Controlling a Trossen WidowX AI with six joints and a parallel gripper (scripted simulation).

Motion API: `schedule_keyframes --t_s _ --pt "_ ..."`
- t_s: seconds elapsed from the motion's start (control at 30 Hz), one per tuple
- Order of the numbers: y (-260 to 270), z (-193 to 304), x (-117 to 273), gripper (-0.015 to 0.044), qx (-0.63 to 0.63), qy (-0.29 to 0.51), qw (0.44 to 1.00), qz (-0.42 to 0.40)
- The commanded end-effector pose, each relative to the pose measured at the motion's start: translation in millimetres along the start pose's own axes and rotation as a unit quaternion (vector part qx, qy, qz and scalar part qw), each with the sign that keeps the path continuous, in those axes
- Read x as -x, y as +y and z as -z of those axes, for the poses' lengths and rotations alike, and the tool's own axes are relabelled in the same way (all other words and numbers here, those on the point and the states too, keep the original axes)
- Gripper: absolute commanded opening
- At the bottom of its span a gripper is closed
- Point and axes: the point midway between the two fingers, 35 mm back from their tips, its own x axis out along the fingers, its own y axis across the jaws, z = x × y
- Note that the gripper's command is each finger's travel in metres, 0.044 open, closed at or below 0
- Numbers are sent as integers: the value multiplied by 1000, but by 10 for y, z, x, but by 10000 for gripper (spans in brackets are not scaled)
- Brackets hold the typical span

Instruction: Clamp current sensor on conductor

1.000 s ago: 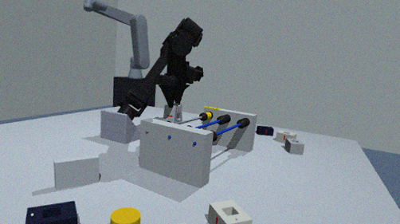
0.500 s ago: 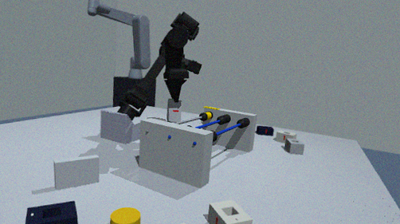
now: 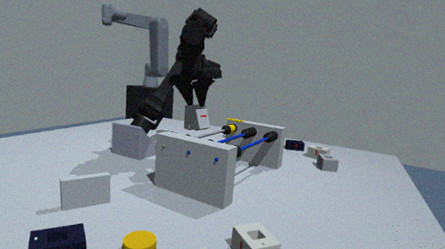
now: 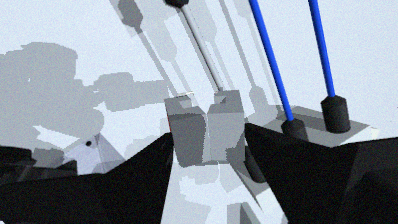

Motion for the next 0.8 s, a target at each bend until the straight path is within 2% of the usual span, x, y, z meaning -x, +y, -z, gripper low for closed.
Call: schedule_keyframes --t_s 0.0,0.33,0.77 --pt "-14 -17 68 0 66 -3 998 17" --pt "-171 -76 12 0 172 -4 985 34" --pt "-202 -81 -143 0 174 -3 984 35"
